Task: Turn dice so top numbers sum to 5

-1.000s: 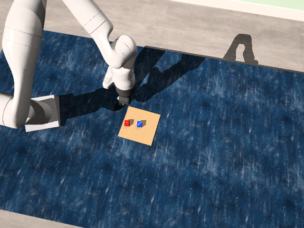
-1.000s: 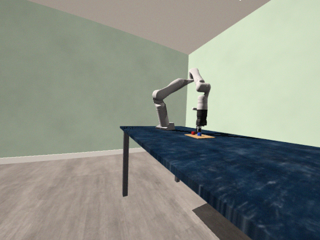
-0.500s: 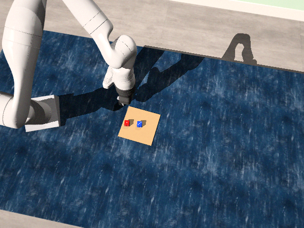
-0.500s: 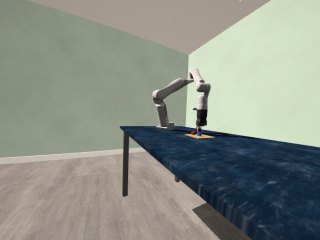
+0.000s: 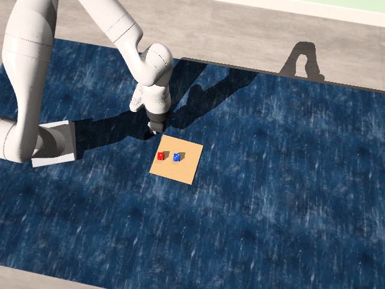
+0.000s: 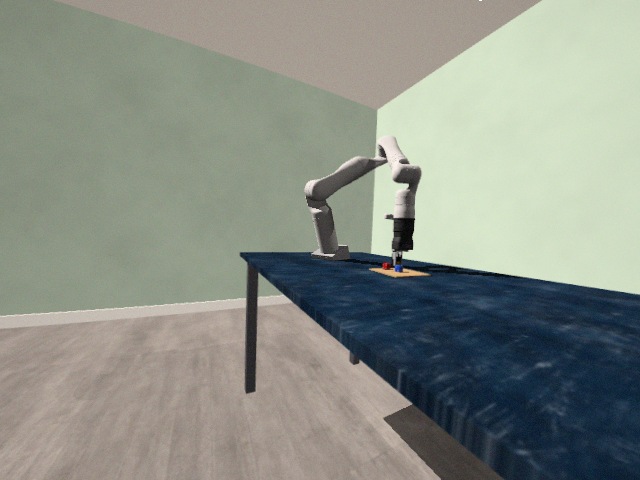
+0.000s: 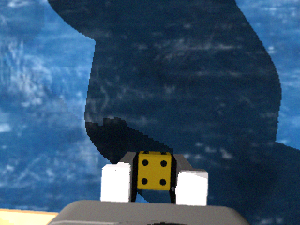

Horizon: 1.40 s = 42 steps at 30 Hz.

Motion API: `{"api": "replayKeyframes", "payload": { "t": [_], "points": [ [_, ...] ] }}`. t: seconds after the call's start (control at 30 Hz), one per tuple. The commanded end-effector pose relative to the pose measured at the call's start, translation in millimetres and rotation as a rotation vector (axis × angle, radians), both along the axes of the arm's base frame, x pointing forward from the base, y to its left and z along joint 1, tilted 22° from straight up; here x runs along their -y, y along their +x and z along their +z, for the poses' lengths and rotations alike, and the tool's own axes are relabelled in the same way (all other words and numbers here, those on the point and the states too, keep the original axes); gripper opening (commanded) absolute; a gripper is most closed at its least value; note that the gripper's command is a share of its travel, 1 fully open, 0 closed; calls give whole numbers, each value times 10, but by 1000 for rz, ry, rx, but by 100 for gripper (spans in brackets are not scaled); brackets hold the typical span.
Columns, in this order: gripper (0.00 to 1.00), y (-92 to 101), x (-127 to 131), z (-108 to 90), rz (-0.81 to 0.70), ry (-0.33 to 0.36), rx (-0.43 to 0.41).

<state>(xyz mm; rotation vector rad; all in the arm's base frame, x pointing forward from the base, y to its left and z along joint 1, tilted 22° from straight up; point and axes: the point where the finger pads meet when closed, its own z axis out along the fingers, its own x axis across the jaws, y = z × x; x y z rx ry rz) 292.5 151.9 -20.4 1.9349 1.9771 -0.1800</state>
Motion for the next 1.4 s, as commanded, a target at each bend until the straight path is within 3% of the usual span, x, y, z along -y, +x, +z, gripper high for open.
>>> {"api": "replayKeyframes", "payload": {
  "t": [0.0,0.27,0.33,0.6,1.07,1.17,1.37],
  "points": [
    [40,-6,-50,70,4,5,3],
    [40,-83,-199,481,4,5,3],
    [40,-83,-199,481,4,5,3],
    [40,-151,-331,844,4,5,3],
    [40,-156,-348,886,4,5,3],
    [40,-32,-420,875,1,6,6],
    [40,556,-743,786,-13,8,10]
  ]
}}
